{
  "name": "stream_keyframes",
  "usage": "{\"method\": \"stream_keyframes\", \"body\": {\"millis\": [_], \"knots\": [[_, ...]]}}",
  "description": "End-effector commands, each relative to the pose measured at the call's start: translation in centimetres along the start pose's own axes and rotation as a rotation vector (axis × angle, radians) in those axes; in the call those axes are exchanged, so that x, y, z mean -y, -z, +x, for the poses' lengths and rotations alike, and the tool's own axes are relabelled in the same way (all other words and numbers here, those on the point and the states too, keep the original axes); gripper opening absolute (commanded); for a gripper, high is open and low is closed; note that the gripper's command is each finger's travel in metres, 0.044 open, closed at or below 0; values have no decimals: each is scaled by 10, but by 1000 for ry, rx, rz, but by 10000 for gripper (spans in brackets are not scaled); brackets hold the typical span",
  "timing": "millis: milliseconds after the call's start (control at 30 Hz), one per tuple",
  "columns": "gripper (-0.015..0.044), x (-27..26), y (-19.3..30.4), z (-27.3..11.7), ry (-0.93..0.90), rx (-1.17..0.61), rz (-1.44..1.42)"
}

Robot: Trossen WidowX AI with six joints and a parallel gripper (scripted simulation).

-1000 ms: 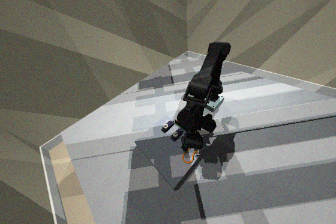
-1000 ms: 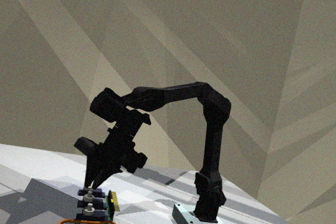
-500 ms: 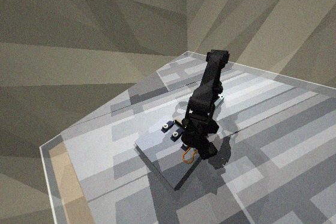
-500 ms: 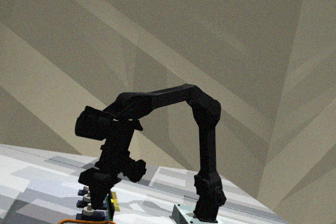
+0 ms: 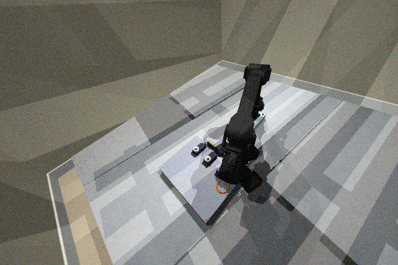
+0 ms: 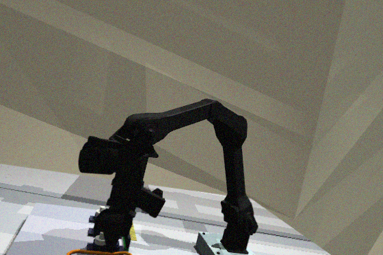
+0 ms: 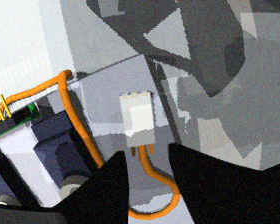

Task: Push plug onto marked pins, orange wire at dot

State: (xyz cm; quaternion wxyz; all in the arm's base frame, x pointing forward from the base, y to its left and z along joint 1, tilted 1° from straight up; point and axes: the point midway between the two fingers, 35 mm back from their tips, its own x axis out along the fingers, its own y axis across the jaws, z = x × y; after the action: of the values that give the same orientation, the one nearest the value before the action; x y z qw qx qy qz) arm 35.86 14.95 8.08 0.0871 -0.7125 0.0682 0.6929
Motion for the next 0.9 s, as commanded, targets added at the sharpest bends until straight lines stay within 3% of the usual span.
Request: {"method": "stream_keyframes", "body": {"millis": [0,500,600,867], "knots": [[115,-1,-2,15,-5,13,-6],[115,-1,-3,30,-5,13,-6],[36,-1,-3,30,-5,13,-6],[0,-1,-2,24,-5,13,-6]]}}
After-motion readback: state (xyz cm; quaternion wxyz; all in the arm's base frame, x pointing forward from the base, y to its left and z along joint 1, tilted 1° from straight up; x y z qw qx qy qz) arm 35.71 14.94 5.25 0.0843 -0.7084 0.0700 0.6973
